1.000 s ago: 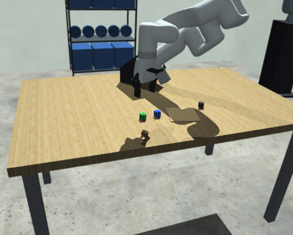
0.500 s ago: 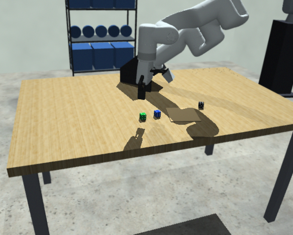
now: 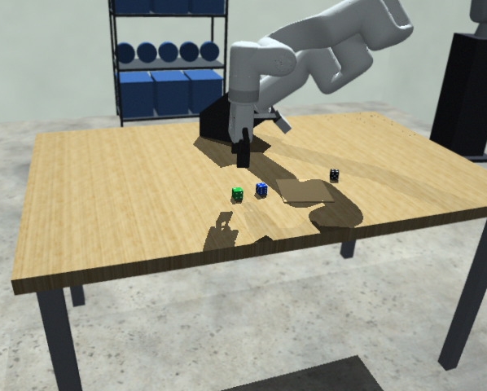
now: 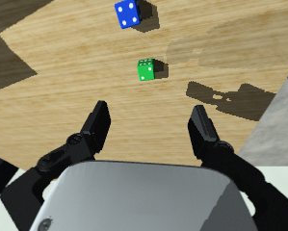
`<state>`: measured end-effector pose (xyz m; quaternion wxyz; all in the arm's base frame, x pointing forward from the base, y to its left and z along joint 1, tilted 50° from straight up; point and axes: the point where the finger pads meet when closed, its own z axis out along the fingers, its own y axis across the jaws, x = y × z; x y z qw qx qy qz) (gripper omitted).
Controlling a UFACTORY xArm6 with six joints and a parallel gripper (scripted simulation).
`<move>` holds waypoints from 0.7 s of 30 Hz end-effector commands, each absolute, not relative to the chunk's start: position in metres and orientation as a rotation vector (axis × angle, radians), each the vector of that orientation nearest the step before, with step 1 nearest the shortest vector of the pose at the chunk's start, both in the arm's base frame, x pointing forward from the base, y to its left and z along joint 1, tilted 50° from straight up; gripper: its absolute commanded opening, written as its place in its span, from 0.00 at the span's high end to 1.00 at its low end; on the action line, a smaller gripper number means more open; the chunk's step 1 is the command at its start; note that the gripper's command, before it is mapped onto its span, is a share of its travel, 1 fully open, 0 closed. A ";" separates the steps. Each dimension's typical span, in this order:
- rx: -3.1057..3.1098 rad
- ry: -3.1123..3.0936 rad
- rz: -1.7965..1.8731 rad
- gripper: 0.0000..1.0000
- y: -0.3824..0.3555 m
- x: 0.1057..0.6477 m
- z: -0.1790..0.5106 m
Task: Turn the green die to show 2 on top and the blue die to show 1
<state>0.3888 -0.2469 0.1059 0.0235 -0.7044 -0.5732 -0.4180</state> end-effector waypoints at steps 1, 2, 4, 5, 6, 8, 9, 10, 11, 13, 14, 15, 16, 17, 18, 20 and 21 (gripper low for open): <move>-2.070 -2.001 -1.339 0.00 -0.247 0.389 0.105; -2.046 -2.043 -1.345 0.00 -0.247 0.390 0.105; -1.994 -2.130 -1.354 0.00 -0.246 0.390 0.104; -1.980 -2.153 -1.356 0.00 -0.246 0.390 0.104; -1.942 -2.213 -1.362 0.00 -0.246 0.390 0.103; -1.942 -2.213 -1.362 0.00 -0.246 0.390 0.103; -1.911 -2.259 -1.366 0.00 -0.245 0.390 0.103; -1.838 -2.362 -1.373 0.00 -0.245 0.390 0.102; -1.814 -2.394 -1.375 0.00 -0.245 0.390 0.102; -1.760 -2.463 -1.378 0.00 -0.244 0.391 0.102; -1.723 -2.509 -1.379 0.00 -0.244 0.391 0.101; -1.687 -2.552 -1.380 0.00 -0.244 0.391 0.101; -1.679 -2.560 -1.381 0.00 -0.244 0.391 0.101; -1.615 -2.633 -1.381 0.00 -0.243 0.391 0.100; -1.595 -2.654 -1.381 0.00 -0.243 0.391 0.100; -1.508 -2.744 -1.379 0.00 -0.242 0.391 0.099; -1.467 -2.785 -1.378 0.00 -0.242 0.391 0.099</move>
